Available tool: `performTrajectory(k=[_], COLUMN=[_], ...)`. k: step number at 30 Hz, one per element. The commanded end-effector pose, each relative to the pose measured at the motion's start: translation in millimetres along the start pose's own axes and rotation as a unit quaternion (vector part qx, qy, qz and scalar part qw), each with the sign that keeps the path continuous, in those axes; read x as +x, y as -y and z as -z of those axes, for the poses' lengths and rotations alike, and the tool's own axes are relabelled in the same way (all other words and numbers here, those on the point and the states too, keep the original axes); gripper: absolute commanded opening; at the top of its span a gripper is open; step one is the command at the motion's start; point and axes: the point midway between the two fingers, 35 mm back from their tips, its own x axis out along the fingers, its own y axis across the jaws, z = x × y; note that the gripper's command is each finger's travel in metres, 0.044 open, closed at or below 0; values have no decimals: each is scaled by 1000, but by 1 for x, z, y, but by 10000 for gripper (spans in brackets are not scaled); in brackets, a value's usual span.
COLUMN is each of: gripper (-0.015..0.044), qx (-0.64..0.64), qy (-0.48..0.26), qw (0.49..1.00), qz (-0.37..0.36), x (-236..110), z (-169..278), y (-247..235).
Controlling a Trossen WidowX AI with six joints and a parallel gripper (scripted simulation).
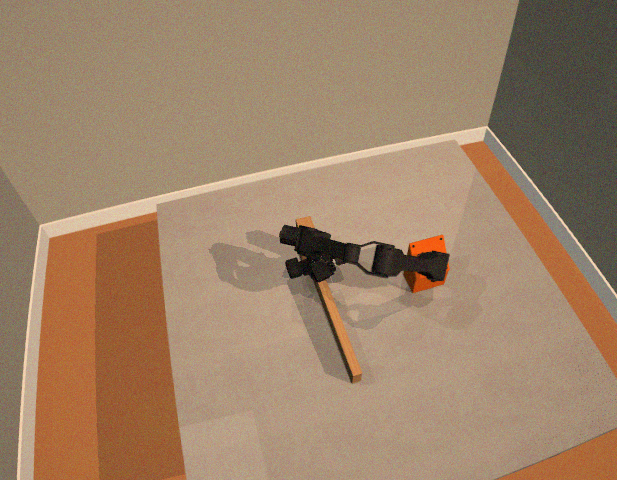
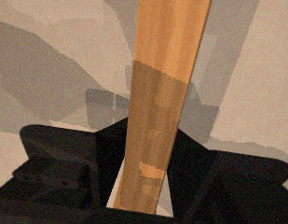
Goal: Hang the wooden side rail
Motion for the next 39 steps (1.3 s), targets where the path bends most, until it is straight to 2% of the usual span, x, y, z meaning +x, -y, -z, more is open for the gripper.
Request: performTrajectory(k=[1,39], gripper=[0,0], qx=[-2,-2], qy=[-6,-6], qw=[1000,1000], qz=[3,3], x=[-4,-4], z=[4,8], y=[1,1])
